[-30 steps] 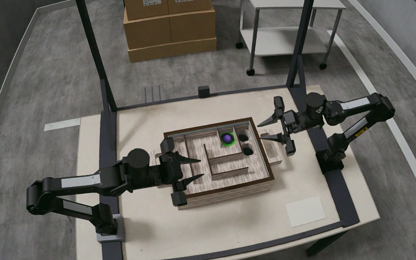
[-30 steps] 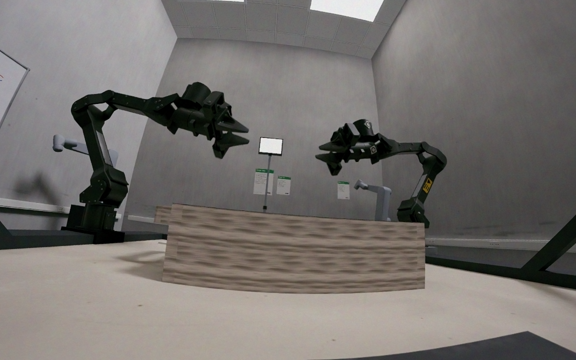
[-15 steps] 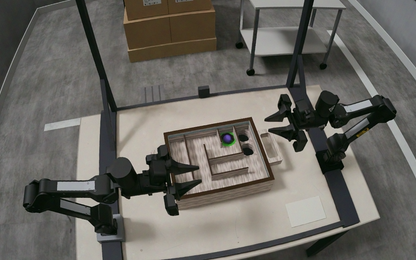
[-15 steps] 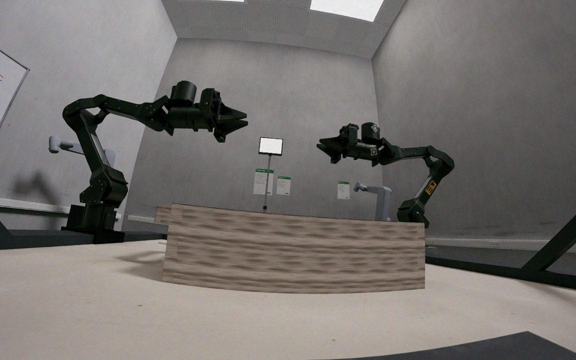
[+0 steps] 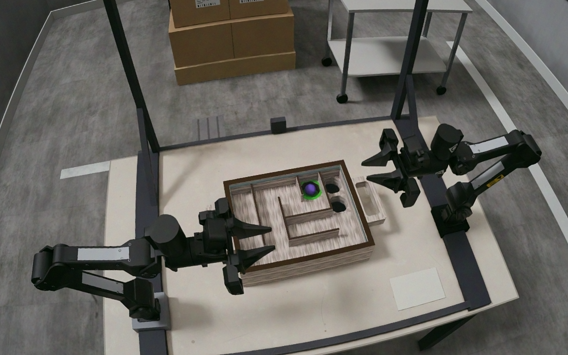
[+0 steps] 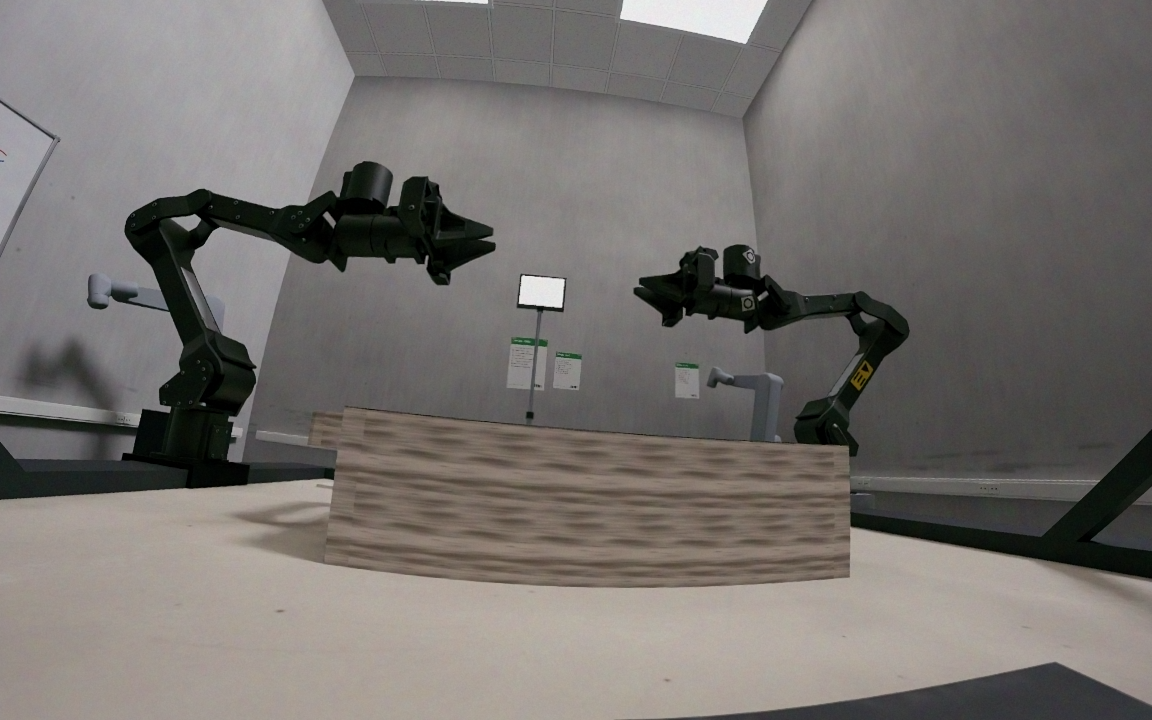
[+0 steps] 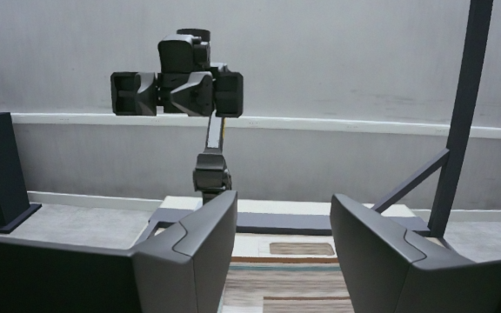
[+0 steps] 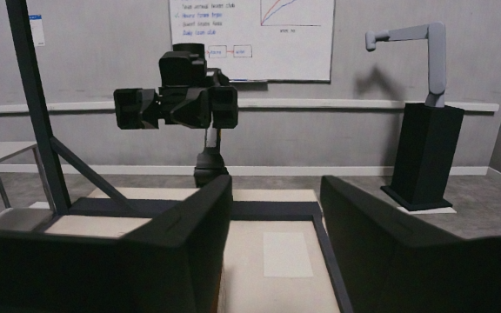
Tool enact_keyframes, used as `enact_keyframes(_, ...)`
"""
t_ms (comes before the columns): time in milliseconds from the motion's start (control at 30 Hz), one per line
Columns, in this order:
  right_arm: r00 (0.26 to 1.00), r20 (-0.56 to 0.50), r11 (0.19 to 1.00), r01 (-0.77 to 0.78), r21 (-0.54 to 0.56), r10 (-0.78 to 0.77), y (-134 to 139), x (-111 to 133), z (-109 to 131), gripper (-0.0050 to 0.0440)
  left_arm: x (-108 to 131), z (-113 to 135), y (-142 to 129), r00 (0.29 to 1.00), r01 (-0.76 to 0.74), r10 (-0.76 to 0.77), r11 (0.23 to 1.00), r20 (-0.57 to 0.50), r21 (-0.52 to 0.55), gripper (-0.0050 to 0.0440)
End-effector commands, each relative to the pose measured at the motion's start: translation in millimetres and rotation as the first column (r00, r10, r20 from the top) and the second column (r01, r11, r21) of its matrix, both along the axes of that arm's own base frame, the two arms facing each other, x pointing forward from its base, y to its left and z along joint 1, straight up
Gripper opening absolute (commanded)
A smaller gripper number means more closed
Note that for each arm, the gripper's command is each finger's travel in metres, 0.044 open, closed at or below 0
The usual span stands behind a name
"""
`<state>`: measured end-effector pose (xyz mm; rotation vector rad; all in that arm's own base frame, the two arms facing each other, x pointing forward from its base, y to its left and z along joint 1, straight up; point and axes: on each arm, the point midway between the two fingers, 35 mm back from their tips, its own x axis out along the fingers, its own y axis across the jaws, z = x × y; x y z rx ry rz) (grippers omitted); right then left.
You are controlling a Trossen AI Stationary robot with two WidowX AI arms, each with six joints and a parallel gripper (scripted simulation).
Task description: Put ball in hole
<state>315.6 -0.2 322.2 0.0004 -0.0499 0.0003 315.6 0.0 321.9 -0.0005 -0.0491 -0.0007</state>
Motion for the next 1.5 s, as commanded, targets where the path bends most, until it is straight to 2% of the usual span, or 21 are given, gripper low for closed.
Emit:
enact_keyframes(0, 1.0, 0.026, 1.0, -0.001, -0.003, 0.001, 0.9, -1.5, 12.8, 0.0175, -1.3, 13.6, -0.6, 1.0, 0.0, 0.0, 1.0, 0.029, 0.003, 0.0175)
enact_keyframes(67, 1.0, 0.026, 1.0, -0.001, -0.003, 0.001, 0.9, -1.5, 12.8, 0.0175, -1.3, 13.6, -0.6, 1.0, 0.0, 0.0, 1.0, 0.029, 0.003, 0.0175)
enact_keyframes(133, 1.0, 0.003, 1.0, 0.0, -0.003, 0.0, 0.6, -0.6, 2.1, 0.0175, -0.9, 13.2, -0.4, 1.0, -0.001, 0.001, 1.0, 0.027, 0.003, 0.0175)
enact_keyframes(1467, 1.0, 0.015, 1.0, -0.001, -0.003, 0.001, 1.0, -0.2, 8.4, 0.0175, -0.3, 12.6, -0.6, 1.0, -0.001, 0.001, 1.0, 0.025, 0.004, 0.0175)
